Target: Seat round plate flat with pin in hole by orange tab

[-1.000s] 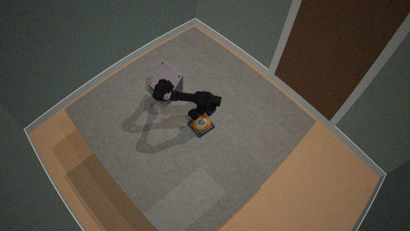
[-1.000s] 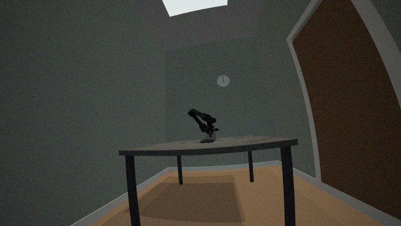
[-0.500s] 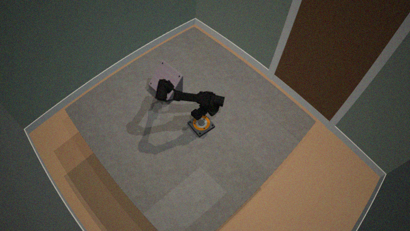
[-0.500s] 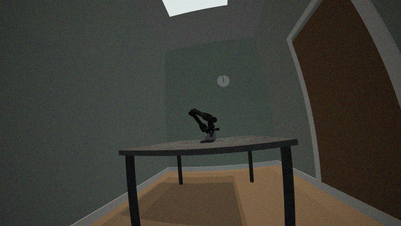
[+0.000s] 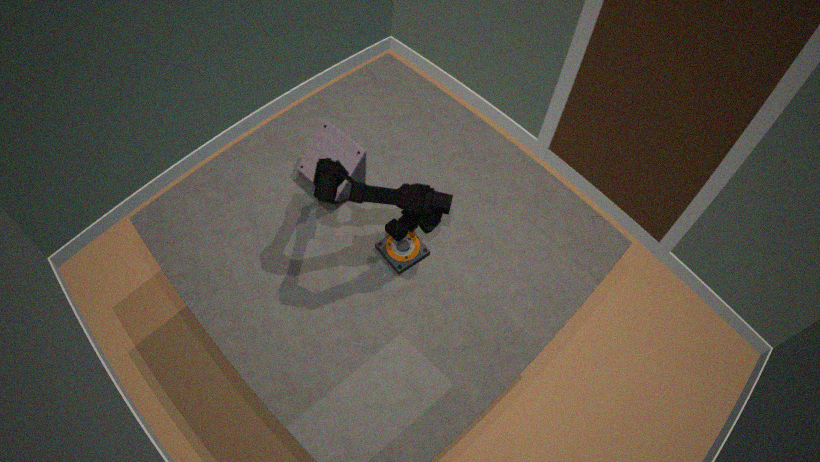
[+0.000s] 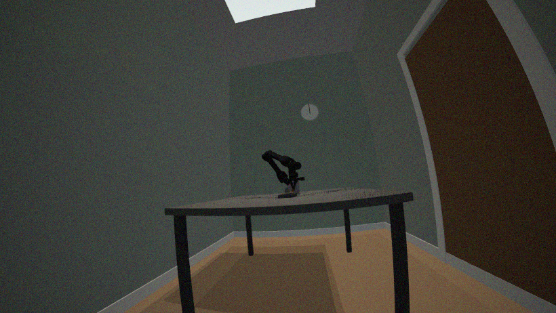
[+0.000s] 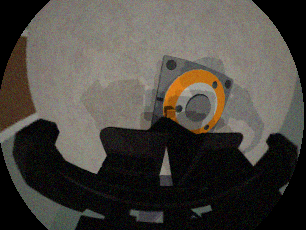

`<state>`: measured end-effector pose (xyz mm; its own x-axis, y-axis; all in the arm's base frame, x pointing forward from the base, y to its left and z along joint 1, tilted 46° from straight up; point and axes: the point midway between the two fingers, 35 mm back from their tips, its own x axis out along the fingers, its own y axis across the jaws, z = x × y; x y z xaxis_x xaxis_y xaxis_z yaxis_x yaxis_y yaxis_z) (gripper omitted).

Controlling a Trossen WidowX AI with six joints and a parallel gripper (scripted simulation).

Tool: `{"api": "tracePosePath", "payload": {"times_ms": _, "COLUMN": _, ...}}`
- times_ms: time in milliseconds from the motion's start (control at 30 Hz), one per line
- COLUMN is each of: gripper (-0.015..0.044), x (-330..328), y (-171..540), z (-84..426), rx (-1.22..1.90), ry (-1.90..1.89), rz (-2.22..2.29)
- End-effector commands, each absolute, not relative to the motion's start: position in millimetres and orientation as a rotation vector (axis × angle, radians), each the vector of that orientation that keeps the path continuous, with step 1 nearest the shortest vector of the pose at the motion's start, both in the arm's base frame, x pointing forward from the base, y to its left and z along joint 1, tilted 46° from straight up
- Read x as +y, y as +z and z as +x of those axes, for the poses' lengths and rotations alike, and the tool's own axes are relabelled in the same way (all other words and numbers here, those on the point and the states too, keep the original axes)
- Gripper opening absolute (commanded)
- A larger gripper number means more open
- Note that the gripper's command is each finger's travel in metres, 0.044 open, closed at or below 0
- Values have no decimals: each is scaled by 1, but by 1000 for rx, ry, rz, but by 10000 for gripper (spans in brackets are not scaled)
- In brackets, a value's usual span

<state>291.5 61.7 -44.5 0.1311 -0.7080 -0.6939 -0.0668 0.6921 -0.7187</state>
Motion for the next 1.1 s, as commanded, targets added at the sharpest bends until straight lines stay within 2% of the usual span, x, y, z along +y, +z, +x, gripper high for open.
{"api": "tracePosePath", "payload": {"times_ms": 0, "gripper": 0, "x": 63, "y": -45, "z": 295, "rx": 1379, "ry": -529, "rz": -703}}
{"api": "tracePosePath", "payload": {"times_ms": 1067, "gripper": 0, "x": 90, "y": -22, "z": 295, "rx": 1377, "ry": -522, "rz": -713}}
